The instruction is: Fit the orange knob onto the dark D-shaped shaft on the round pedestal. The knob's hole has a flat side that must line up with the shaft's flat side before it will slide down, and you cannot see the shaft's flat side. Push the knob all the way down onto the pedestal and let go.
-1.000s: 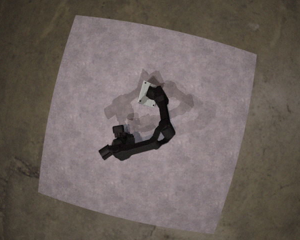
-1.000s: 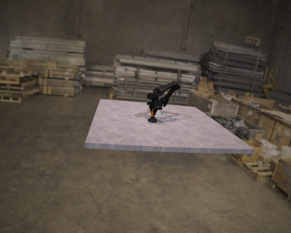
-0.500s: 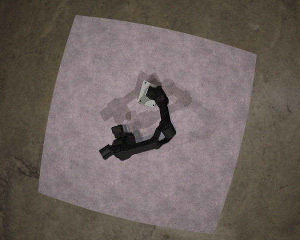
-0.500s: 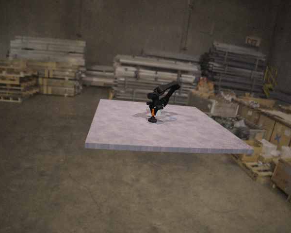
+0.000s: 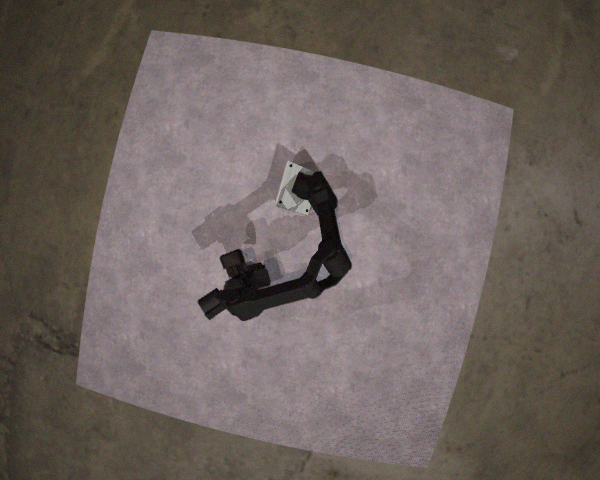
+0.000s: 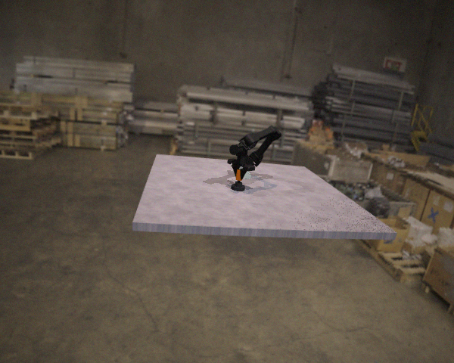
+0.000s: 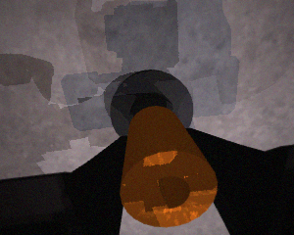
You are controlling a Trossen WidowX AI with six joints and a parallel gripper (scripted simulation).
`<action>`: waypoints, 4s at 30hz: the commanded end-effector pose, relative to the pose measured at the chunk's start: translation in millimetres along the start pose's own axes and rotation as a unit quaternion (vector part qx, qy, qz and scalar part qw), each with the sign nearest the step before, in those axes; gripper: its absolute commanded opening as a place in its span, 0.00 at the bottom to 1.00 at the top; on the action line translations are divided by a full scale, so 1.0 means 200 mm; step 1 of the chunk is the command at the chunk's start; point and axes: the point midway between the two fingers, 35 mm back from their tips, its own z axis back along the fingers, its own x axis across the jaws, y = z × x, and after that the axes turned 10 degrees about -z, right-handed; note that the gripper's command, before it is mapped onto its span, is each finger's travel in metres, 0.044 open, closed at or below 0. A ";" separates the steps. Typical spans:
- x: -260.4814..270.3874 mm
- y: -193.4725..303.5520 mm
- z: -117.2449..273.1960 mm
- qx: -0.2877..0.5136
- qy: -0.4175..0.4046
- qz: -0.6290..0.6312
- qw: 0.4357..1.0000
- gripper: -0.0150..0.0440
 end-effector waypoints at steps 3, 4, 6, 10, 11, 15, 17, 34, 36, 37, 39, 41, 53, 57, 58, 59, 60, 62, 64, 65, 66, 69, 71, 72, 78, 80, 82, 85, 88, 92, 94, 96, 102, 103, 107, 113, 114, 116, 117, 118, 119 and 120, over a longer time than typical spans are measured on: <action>0.00 0.00 0.00 0.000 0.001 0.000 1.000 0.25; 0.00 0.00 0.00 0.000 0.001 0.000 1.000 0.25; 0.00 0.00 0.00 0.000 0.001 0.000 1.000 0.25; -0.01 -0.01 0.02 0.000 0.001 0.000 1.000 0.25; -0.01 -0.01 0.02 0.000 0.001 0.000 1.000 0.25; -0.01 -0.01 0.02 0.000 0.001 -0.044 0.999 0.25; -0.01 -0.01 0.02 0.000 0.001 -0.091 0.996 0.25; 0.01 0.00 0.02 -0.001 0.001 -0.630 0.777 0.25; 0.01 0.00 0.02 -0.001 0.001 -0.682 0.731 0.25; 0.01 0.00 0.02 -0.001 0.001 -0.707 0.707 0.25; 0.01 0.00 0.02 -0.001 0.001 -0.755 0.656 0.25; 0.01 -0.01 0.02 -0.001 0.001 -0.799 0.602 0.25; 0.00 -0.01 0.02 -0.001 0.001 -0.913 0.407 0.25; 0.00 -0.01 0.01 -0.001 0.001 -0.913 0.407 0.25; 0.00 -0.01 0.00 -0.001 0.001 -0.913 0.407 0.25; 0.00 -0.01 0.00 -0.001 0.001 -0.913 0.407 0.25; 0.00 -0.01 0.00 -0.001 0.001 -0.913 0.407 0.25; 0.00 -0.01 0.00 -0.001 0.001 -0.913 0.407 0.25; 0.00 -0.01 0.00 -0.001 0.001 -0.913 0.407 0.25; 0.00 -0.01 0.00 -0.001 0.001 -0.913 0.407 0.25; 0.00 -0.01 0.00 -0.001 0.001 -0.913 0.407 0.25; 0.00 -0.01 0.01 -0.001 0.001 -0.913 0.407 0.25; 0.00 0.00 0.01 -0.001 0.001 -0.913 0.407 0.25; 0.00 0.00 0.02 -0.001 0.001 -0.913 0.407 0.25; 0.00 0.00 0.03 -0.001 0.001 -0.937 0.349 0.25; 0.00 0.00 0.03 -0.001 0.001 -0.949 0.314 0.25; 0.00 0.00 0.03 -0.001 0.001 -0.951 0.309 0.25; 0.00 0.00 0.02 -0.001 0.001 -0.951 0.309 0.25; 0.00 0.00 0.02 -0.001 0.001 -0.951 0.309 0.25; 0.00 0.00 0.01 -0.001 0.001 -0.951 0.309 0.25; 0.00 -0.01 0.01 -0.001 0.001 -0.951 0.309 0.25; 0.00 -0.01 0.01 -0.001 0.001 -0.951 0.309 0.25; 0.00 -0.01 0.02 -0.001 0.001 -0.951 0.309 0.25; 0.00 -0.01 0.02 -0.001 0.001 -0.951 0.309 0.25; 0.00 -0.01 0.00 -0.001 0.001 -0.951 0.309 0.25; 0.00 -0.01 0.00 -0.001 0.001 -0.951 0.309 0.25; 0.00 -0.01 0.00 -0.001 0.001 -0.951 0.309 0.25; 0.01 -0.01 0.01 -0.001 0.001 -0.951 0.309 0.25; 0.01 -0.01 0.01 -0.001 0.001 -0.951 0.309 0.25; 0.01 -0.01 0.02 -0.001 0.001 -0.951 0.309 0.25; 0.01 -0.01 0.02 -0.001 0.001 -0.951 0.309 0.25; 0.01 -0.01 0.02 -0.001 0.001 -0.951 0.309 0.25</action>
